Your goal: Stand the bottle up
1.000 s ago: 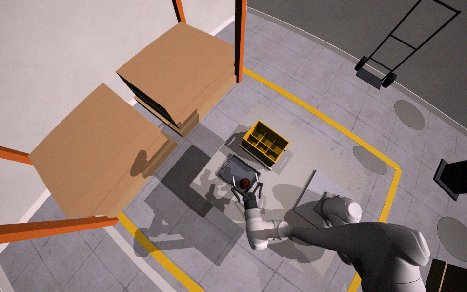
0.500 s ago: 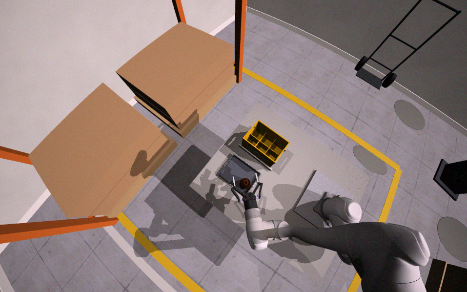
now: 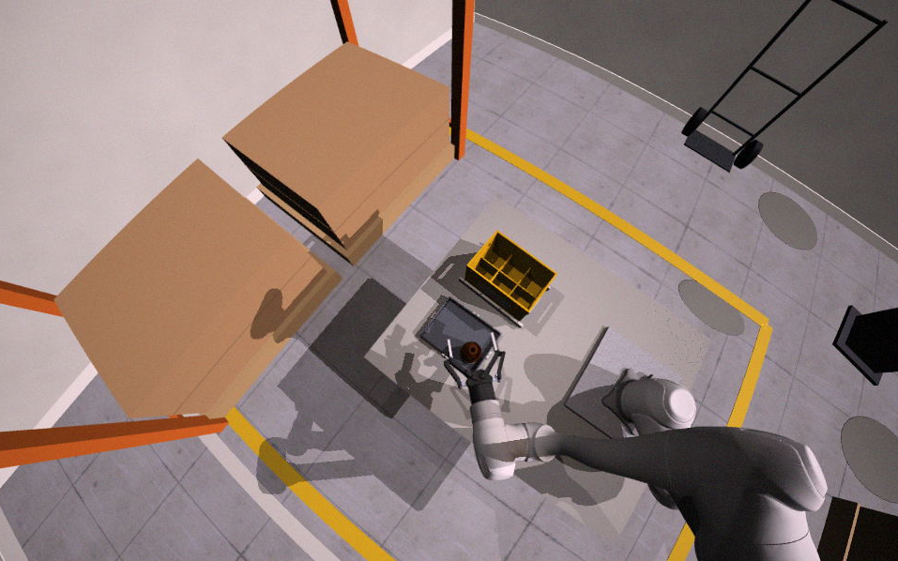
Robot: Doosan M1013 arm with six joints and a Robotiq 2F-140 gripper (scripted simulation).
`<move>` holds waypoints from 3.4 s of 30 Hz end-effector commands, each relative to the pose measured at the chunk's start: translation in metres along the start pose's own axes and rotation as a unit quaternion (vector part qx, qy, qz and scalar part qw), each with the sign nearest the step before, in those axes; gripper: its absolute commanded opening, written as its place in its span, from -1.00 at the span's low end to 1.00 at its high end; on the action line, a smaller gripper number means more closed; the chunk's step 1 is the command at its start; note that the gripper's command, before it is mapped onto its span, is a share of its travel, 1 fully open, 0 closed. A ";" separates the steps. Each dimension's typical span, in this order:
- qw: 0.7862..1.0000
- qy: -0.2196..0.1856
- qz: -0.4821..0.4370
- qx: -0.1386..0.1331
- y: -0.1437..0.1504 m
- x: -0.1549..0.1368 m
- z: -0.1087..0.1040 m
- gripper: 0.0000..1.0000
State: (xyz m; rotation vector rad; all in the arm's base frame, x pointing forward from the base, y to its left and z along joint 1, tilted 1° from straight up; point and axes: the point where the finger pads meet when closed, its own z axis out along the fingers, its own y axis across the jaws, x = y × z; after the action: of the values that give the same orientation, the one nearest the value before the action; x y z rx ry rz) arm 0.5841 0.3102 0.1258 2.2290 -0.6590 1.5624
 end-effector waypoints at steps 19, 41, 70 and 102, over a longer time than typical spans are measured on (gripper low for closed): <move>1.000 0.000 0.000 0.000 0.000 0.000 0.000 1.00; 1.000 0.000 0.000 0.000 0.000 0.004 -0.001 1.00; 1.000 0.000 0.000 0.000 0.000 0.046 -0.017 1.00; 1.000 0.000 0.000 0.000 0.000 0.093 -0.034 1.00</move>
State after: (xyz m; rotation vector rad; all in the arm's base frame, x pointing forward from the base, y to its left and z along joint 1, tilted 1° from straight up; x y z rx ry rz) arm 0.5844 0.3114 0.2229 2.2290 -0.6591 1.5624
